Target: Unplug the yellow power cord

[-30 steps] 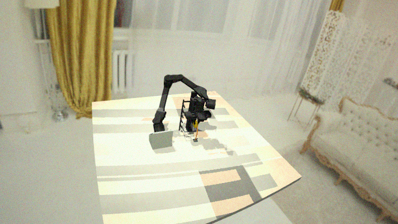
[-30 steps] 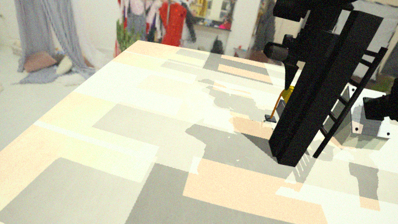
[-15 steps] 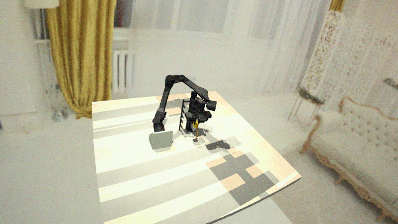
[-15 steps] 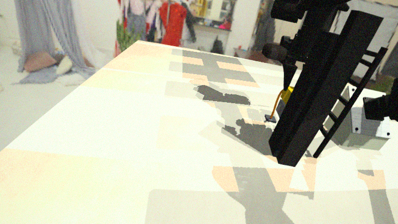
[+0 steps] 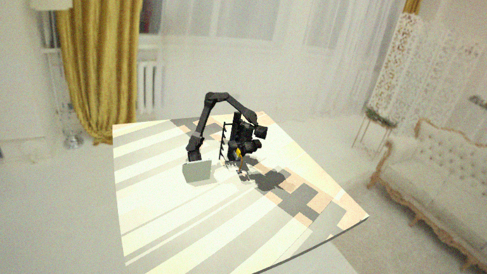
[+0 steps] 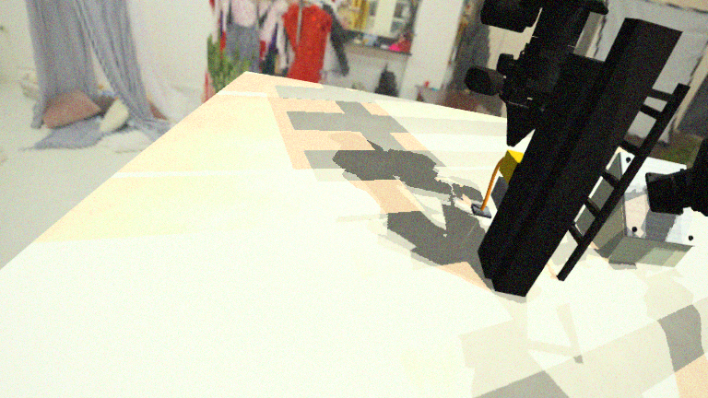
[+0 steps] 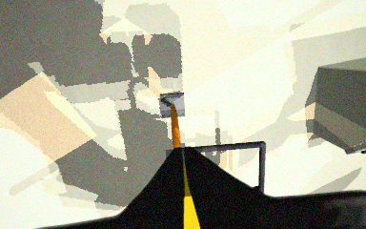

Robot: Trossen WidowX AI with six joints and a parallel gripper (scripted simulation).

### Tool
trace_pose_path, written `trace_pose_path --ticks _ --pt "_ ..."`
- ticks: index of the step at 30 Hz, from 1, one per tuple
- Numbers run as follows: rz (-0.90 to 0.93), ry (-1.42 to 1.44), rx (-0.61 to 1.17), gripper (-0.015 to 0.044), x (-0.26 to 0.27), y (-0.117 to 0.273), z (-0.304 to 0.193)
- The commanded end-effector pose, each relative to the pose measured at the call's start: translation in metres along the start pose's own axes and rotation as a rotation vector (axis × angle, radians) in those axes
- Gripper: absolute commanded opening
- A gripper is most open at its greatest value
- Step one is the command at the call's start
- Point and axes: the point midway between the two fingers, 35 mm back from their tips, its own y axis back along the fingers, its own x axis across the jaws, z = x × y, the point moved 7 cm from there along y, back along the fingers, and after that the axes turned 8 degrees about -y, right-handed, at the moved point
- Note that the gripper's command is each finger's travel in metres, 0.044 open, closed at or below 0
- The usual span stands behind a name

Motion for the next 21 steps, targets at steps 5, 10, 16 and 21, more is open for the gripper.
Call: trace_pose_path --ticks 5,10,16,21 --pt "-0.007 0.013 -0.002 0.0160 0.0006 -0.0021 -0.0055" --pt "-0.007 0.013 -0.002 0.0160 0.0006 -0.0021 -0.0055" --pt "0.001 0.005 0.003 0.0160 0.0001 0.0059 -0.0042" --pt "0.001 0.005 0.003 0.0160 -0.0001 0.0059 -0.0068"
